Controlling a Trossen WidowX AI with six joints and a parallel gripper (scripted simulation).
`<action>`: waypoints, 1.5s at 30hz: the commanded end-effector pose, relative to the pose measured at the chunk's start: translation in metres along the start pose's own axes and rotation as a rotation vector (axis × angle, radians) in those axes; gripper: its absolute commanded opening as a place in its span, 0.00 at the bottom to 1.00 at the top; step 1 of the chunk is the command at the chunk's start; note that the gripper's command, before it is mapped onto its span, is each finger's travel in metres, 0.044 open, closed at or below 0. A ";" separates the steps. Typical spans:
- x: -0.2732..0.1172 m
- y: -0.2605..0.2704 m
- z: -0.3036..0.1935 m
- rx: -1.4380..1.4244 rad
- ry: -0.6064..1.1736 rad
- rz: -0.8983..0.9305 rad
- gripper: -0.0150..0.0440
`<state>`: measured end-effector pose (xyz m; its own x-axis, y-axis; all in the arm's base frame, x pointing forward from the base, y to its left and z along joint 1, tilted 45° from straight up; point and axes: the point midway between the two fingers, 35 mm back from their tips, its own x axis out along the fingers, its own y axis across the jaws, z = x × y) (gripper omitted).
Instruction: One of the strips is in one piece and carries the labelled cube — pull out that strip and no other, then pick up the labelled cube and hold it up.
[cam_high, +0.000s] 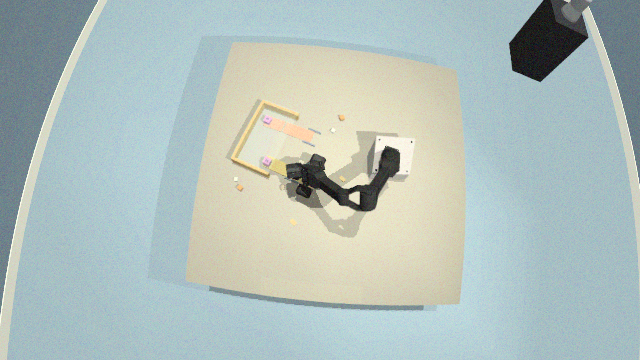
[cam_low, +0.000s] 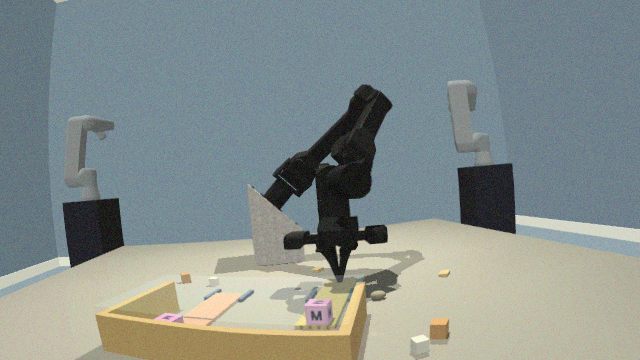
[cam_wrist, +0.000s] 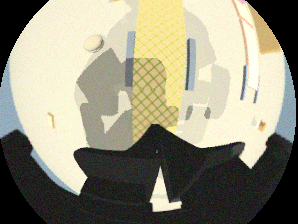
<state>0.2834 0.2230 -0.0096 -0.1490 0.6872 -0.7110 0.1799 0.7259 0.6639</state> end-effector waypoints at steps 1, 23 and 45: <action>0.005 -0.002 -0.013 0.006 0.022 -0.006 0.25; 0.004 -0.003 -0.046 0.007 0.024 -0.006 0.25; 0.004 -0.003 -0.078 0.008 0.025 -0.006 0.25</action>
<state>0.2193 0.2254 0.0073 -0.1485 0.6906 -0.7078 0.1824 0.7226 0.6668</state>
